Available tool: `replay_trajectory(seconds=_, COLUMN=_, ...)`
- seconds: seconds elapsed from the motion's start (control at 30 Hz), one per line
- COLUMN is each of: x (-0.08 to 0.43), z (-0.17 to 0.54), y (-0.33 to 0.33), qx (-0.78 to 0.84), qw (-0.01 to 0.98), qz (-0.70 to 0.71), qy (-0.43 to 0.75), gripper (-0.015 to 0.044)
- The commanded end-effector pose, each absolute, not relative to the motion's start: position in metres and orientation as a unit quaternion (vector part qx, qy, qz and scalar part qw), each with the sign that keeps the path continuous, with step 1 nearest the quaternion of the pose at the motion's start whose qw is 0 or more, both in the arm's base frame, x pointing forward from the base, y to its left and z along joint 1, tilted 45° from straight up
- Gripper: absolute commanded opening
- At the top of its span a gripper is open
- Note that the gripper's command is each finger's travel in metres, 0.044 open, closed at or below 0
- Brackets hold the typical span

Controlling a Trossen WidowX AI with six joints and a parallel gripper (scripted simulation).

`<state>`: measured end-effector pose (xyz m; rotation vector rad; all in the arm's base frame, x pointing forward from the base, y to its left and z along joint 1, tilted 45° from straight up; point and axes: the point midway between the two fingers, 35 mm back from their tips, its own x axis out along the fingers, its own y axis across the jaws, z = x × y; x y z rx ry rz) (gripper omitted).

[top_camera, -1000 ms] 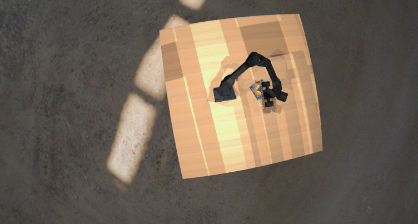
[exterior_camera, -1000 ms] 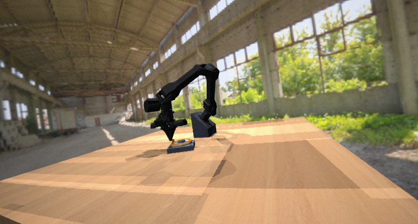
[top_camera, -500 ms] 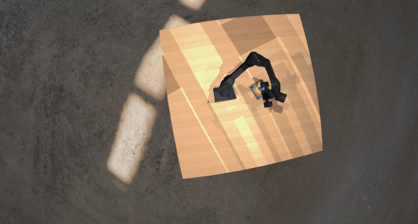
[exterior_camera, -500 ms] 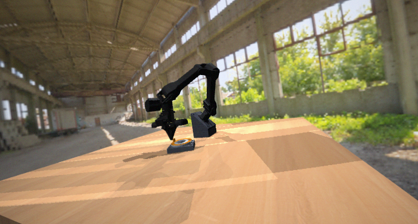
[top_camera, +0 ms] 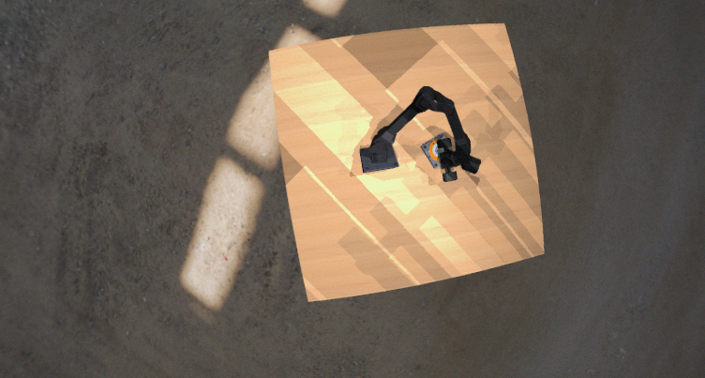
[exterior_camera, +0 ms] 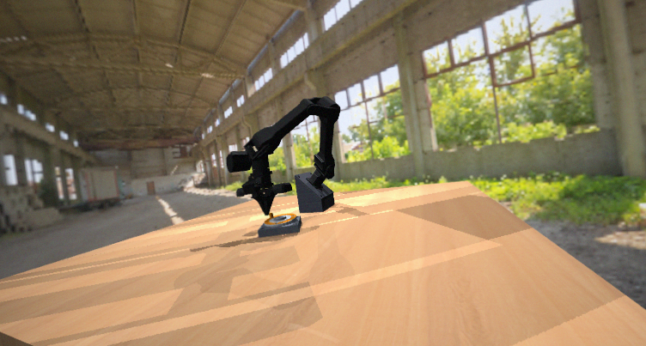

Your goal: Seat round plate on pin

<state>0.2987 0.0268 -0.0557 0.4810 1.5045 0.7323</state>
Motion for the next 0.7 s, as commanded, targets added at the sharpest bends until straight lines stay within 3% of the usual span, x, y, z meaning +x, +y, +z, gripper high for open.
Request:
replay_trajectory(seconds=0.0, x=0.29, z=-0.057, y=0.028, qx=0.212, qw=0.639, qz=0.321, qy=0.666, gripper=0.0)
replay_trajectory(seconds=0.67, x=0.27, z=-0.051, y=0.029, qx=0.212, qw=0.638, qz=0.321, qy=0.667, gripper=0.0)
